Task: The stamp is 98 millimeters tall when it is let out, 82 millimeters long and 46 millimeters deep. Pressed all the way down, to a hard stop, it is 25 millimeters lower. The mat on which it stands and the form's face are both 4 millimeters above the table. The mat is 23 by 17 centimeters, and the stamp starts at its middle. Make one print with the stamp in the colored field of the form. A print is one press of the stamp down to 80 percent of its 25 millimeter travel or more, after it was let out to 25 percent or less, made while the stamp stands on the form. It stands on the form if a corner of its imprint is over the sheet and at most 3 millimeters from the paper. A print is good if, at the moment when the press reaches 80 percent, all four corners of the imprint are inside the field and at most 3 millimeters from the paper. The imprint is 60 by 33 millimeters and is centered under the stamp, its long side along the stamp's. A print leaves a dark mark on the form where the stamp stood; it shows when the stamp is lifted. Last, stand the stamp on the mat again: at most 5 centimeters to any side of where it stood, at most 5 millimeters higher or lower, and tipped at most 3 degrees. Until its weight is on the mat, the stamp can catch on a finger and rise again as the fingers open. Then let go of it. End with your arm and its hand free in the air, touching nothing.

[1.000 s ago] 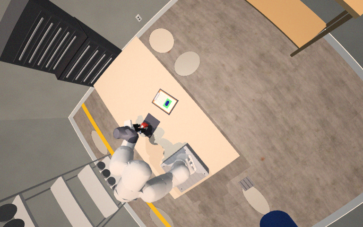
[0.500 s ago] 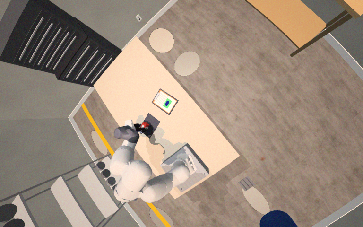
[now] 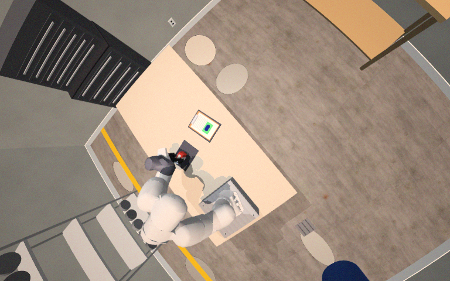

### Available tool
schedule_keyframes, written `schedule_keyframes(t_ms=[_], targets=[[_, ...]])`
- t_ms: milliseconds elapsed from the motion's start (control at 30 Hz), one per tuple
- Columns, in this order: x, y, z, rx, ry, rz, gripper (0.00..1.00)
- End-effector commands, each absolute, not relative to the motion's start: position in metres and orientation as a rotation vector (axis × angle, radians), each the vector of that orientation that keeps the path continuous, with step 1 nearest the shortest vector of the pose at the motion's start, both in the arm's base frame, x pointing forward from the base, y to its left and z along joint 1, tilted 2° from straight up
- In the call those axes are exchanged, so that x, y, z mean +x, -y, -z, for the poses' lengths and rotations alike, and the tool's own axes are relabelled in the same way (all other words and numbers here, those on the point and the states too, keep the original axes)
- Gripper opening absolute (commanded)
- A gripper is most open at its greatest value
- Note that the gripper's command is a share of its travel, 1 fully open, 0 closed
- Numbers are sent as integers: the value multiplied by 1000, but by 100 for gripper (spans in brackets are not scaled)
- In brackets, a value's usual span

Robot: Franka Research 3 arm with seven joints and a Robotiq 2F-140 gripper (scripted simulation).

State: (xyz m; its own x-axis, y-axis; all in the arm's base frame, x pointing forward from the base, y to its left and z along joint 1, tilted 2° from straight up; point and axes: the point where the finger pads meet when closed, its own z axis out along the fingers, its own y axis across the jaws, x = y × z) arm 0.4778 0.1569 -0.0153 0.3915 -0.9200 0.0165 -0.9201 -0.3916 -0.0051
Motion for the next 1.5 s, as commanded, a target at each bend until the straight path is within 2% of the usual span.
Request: schedule_keyframes(t_ms=[0,1233,1267,1467], targets=[[484,-159,18,2618,1750,-45,18],[486,-161,28,2618,1750,-45,18],[486,-161,28,2618,1750,-45,51],[486,-161,28,2618,1750,-45,51]])
